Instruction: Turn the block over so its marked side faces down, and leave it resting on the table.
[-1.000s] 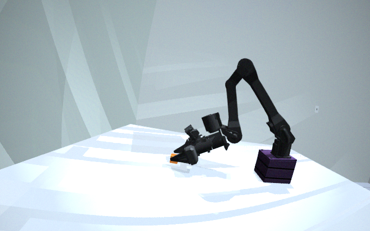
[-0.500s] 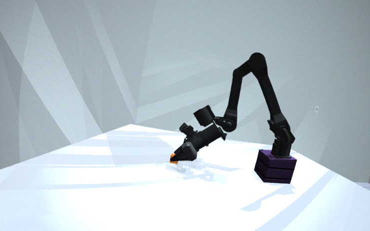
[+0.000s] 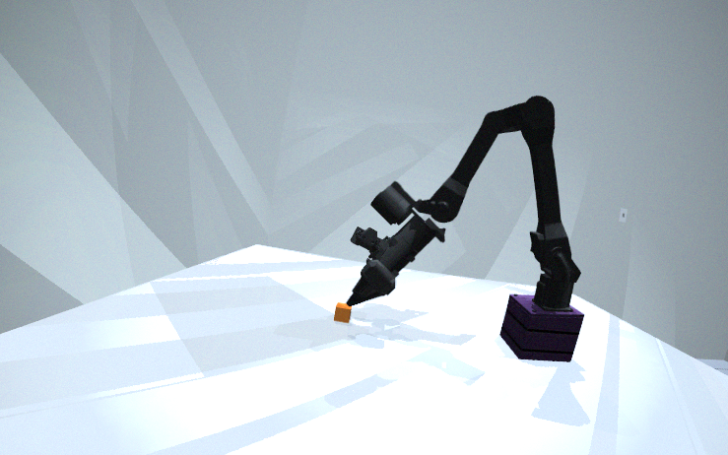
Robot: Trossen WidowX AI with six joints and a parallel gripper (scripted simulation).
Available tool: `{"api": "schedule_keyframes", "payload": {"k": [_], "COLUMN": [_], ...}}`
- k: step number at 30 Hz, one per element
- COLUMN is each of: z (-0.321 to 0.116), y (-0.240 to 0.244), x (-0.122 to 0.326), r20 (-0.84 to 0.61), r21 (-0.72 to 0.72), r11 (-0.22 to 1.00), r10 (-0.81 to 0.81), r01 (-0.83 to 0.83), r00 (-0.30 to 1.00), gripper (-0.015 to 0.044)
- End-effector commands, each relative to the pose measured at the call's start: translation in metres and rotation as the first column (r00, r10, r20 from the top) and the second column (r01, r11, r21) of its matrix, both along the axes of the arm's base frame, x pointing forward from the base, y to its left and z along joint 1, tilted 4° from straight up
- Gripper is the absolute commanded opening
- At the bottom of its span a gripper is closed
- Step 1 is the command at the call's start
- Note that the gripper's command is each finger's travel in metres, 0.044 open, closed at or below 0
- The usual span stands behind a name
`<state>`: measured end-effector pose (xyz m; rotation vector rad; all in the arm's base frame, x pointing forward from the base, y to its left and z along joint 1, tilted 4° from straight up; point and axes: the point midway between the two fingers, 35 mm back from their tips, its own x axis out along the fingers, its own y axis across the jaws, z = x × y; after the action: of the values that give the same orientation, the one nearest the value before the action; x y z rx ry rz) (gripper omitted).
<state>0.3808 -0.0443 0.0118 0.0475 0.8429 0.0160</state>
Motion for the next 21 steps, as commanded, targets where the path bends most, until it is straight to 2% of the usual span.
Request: {"api": "schedule_keyframes", "payload": {"k": [1,10,21], "z": [0.035,0.035,0.048], "y": [-0.001,-0.001,-0.004], "x": [-0.012,-0.01,0.022], "r20": [-0.092,-0.113,-0.437], "r21": [-0.027,-0.026,-0.016], "r11": [1.0,1.0,1.0], "r10": [0.012,0.012,0.016], "r01": [-0.015,-0.015,-0.026], "r00": [0.996,0.994,0.899], "gripper": [0.044,0.044,0.044]}}
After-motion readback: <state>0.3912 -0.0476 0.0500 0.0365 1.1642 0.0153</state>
